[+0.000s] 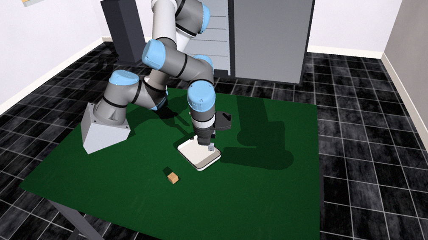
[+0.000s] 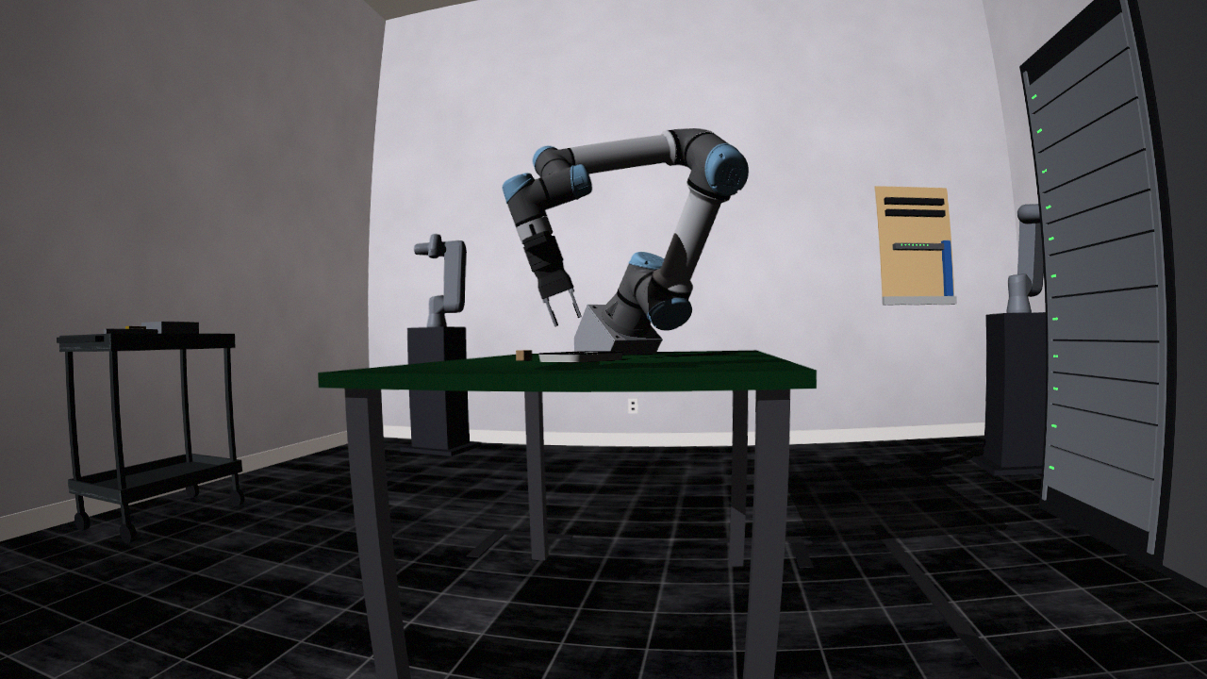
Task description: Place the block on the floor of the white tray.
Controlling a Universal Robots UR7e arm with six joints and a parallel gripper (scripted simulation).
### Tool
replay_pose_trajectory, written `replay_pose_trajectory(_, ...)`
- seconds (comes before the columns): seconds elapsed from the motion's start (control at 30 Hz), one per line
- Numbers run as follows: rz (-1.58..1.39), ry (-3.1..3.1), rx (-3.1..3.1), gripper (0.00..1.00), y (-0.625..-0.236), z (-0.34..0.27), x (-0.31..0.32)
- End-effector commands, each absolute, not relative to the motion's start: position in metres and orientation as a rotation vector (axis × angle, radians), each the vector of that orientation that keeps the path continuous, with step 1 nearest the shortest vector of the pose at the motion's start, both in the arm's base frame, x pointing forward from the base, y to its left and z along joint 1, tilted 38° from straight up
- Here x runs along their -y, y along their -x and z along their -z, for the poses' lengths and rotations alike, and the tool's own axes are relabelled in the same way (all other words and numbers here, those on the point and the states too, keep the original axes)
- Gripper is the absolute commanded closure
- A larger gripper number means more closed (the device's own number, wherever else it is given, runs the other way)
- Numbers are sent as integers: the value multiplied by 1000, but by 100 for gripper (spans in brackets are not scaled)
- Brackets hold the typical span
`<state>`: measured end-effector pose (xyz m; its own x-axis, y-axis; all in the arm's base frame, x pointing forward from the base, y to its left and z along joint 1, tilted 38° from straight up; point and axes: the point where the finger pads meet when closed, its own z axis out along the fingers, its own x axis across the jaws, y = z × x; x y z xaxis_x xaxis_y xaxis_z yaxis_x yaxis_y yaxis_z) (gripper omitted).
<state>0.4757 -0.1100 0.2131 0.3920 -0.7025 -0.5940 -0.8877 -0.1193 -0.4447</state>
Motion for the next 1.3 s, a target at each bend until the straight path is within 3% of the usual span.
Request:
replay_pose_trajectory(0.0, -271, 1802, -1538, 6, -466, -182, 136)
replay_pose_trajectory(0.53, -209, 1398, -2030, 6, -406, -92, 197)
replay_pose_trajectory(1.27, -193, 1298, -2116, 6, -393, -76, 205)
